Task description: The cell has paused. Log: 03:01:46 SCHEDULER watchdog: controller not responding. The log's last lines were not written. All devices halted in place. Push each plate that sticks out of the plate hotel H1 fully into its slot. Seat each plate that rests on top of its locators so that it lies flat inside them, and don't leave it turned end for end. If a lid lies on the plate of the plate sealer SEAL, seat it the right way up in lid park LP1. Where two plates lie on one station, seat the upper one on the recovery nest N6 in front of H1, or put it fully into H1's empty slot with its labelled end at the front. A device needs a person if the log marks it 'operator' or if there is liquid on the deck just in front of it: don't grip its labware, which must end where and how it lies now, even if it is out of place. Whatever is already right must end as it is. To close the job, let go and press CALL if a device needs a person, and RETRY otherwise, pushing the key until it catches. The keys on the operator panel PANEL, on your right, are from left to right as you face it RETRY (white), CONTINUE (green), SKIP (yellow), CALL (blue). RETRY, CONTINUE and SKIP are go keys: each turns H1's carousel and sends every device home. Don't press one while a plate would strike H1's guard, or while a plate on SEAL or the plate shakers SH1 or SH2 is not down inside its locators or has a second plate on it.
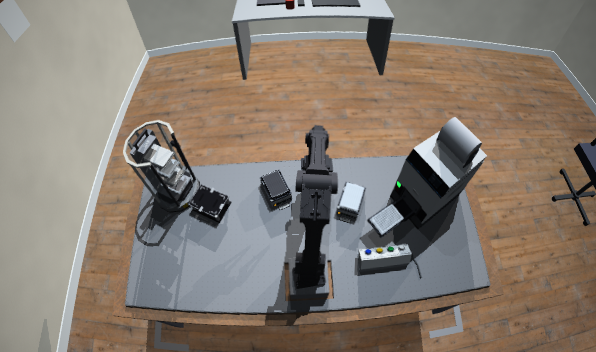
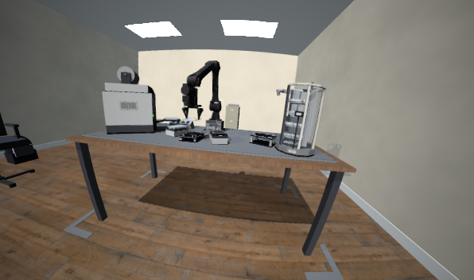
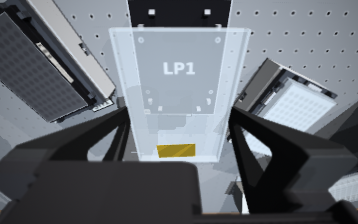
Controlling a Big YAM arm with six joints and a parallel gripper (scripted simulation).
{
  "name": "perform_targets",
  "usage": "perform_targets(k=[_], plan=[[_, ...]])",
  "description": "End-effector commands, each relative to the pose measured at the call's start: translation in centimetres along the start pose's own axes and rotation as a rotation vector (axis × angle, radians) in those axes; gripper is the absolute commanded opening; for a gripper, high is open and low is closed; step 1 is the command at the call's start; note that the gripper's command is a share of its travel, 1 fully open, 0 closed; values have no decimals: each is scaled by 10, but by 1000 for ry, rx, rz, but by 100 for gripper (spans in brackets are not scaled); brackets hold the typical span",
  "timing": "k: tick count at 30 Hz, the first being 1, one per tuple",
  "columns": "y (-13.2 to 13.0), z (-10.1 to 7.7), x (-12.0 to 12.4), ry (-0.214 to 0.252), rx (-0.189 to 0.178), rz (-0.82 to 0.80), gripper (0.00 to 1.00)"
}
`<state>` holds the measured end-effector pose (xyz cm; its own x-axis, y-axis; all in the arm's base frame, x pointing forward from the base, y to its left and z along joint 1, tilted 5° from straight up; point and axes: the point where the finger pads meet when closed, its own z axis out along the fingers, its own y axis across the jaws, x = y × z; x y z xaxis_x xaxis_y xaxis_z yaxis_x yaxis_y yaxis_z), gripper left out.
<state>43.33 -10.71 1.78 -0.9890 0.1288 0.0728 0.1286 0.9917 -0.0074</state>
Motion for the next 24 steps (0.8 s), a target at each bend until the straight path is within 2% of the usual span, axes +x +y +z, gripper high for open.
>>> perform_targets(k=[1, 24], plan=[[-8, 13, 1, 7, -1, 3, 84], [-8, 34, 1, 7, -1, 3, 84]])
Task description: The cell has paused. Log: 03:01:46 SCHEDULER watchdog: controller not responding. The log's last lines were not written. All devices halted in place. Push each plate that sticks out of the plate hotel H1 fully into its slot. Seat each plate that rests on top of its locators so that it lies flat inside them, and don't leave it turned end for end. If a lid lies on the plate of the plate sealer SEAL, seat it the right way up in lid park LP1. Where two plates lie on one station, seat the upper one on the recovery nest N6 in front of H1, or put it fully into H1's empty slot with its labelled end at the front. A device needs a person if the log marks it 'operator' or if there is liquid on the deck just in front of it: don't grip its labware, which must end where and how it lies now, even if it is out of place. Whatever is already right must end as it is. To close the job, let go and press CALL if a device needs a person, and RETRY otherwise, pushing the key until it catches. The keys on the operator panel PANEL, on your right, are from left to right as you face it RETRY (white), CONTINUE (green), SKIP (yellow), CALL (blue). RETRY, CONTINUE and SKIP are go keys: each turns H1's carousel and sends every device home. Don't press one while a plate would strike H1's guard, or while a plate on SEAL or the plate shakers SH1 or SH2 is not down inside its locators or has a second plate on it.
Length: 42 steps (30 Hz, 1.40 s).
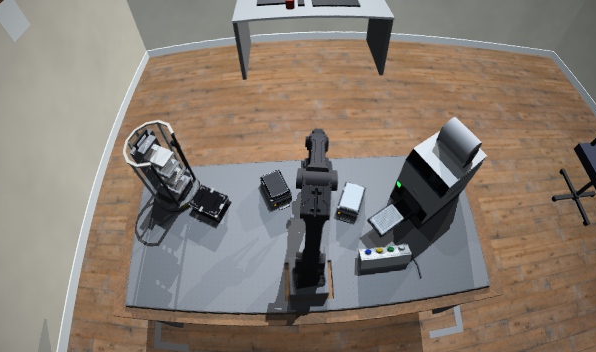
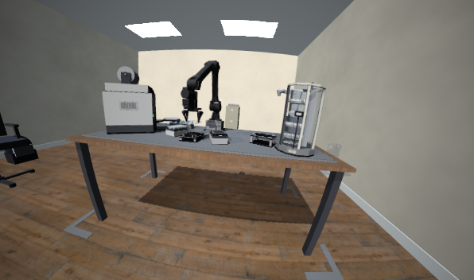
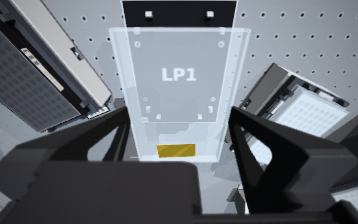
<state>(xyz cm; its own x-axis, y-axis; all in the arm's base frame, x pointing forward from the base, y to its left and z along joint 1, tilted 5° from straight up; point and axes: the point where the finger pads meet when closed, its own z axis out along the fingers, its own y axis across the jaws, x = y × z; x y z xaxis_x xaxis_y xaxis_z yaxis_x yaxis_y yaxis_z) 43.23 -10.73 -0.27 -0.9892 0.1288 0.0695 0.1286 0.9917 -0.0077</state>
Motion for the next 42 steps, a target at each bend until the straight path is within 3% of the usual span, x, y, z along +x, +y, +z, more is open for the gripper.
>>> perform_targets(k=[1, 42], plan=[[-8, 15, 2, 10, -1, 3, 84], [-8, 50, 3, 11, -1, 3, 84]])
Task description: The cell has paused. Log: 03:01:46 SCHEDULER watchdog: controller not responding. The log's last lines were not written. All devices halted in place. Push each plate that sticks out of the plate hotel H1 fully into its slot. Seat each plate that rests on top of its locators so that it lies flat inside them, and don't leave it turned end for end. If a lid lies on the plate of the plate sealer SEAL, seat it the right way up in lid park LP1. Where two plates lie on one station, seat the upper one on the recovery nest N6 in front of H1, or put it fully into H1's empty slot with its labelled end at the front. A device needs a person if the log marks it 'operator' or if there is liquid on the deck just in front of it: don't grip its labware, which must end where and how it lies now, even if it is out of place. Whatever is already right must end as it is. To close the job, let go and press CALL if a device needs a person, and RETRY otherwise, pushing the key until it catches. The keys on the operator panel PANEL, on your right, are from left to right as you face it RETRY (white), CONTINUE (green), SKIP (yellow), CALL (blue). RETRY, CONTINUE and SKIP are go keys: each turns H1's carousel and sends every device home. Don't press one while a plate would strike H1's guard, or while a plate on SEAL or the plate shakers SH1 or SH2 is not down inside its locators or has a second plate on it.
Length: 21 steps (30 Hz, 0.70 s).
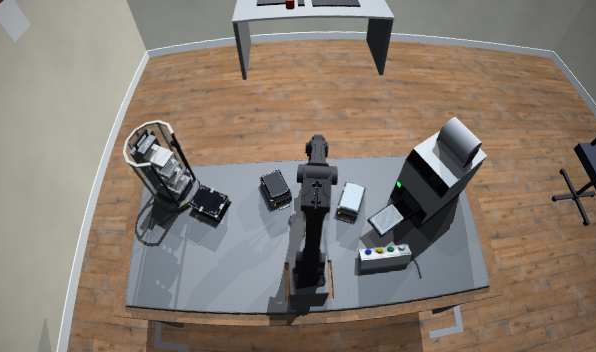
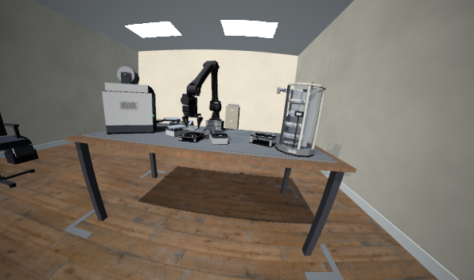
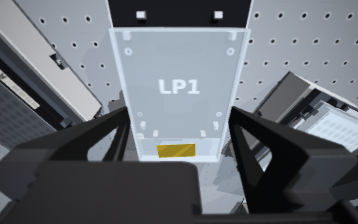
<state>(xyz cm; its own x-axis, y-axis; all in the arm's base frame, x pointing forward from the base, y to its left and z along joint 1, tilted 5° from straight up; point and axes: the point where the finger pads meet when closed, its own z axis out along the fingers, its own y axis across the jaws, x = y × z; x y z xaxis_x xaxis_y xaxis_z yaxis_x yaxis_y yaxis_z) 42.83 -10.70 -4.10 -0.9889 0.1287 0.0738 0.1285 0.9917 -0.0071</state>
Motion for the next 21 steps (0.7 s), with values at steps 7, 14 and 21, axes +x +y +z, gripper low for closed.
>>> perform_targets(k=[7, 14, 21], plan=[[-8, 17, 2, 7, 0, 3, 84], [-8, 17, 2, 7, 0, 3, 84], [-8, 17, 2, 7, 0, 3, 84]])
